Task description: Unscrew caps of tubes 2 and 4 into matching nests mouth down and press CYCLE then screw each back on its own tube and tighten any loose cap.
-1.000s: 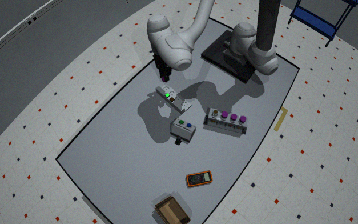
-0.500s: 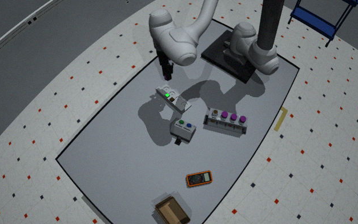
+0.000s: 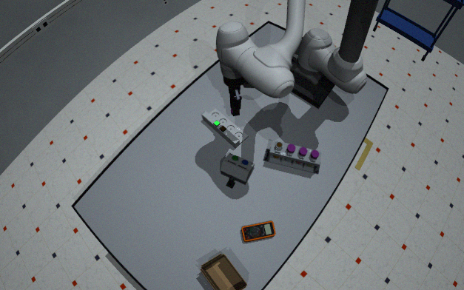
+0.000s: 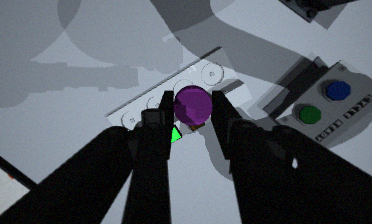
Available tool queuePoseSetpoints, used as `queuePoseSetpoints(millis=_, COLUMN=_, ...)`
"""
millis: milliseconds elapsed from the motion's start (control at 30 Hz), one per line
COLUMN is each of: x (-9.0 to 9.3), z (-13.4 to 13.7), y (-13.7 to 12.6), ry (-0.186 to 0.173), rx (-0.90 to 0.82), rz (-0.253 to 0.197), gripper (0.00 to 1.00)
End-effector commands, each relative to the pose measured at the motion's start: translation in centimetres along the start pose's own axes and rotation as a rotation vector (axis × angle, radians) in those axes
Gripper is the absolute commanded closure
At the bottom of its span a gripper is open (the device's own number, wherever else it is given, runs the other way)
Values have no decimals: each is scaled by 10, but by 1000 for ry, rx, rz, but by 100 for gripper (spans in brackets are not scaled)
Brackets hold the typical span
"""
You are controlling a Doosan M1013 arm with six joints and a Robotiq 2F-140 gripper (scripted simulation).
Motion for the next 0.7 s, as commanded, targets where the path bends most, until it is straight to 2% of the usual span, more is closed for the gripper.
queuePoseSetpoints(millis=0, x=-1, z=25, y=12, ry=4, rx=4, rz=-1, gripper=70)
queuePoseSetpoints(millis=33, x=-1, z=25, y=12, ry=4, rx=4, rz=-1, gripper=70)
queuePoseSetpoints(millis=533, x=0, z=129, y=67, ry=4, rx=4, rz=-1, gripper=70)
queuePoseSetpoints(millis=600, x=0, z=129, y=67, ry=4, rx=4, rz=-1, gripper=70)
queuePoseSetpoints(millis=667, x=0, z=144, y=74, ry=4, rx=4, rz=-1, gripper=70)
Point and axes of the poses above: the point where the finger pads meet when closed, its own x axis out along the fingers, its own z axis across the jaws, y = z × x, the point moved 1 cm from there along -x, back along the fingers, and after that the axes turned 10 degrees about -x, right-handed, at the moved point
